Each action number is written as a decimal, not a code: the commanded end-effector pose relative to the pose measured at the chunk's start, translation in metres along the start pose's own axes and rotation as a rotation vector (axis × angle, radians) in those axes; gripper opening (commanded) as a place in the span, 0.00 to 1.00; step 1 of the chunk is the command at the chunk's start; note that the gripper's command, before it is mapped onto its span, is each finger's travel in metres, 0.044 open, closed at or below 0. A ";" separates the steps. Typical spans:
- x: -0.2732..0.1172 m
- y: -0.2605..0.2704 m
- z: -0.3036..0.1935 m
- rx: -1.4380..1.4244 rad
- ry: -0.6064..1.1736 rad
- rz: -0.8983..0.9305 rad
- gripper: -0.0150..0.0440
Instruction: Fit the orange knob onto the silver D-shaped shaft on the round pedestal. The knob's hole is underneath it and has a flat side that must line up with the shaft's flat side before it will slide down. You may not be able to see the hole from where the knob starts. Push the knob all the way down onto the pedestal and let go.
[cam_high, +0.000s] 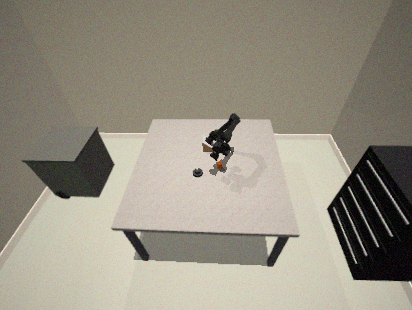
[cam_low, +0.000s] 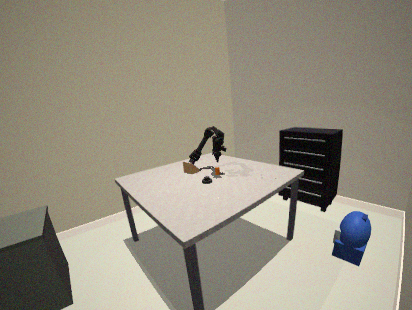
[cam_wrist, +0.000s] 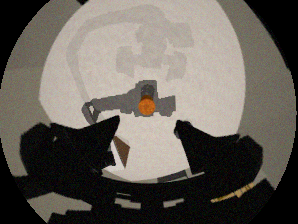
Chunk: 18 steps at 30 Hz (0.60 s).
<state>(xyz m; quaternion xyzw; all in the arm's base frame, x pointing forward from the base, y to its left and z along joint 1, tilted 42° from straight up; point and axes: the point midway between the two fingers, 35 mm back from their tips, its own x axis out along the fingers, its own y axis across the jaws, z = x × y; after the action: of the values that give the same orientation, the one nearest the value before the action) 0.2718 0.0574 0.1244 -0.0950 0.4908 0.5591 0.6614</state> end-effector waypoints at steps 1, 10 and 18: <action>0.017 0.000 -0.001 0.013 -0.005 0.008 1.00; 0.048 0.001 -0.002 0.012 -0.006 0.009 1.00; 0.057 0.001 -0.002 0.012 -0.006 0.008 1.00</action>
<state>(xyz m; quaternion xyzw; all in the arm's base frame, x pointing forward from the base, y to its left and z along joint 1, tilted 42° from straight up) 0.2658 0.0894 0.0854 -0.0920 0.4918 0.5587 0.6615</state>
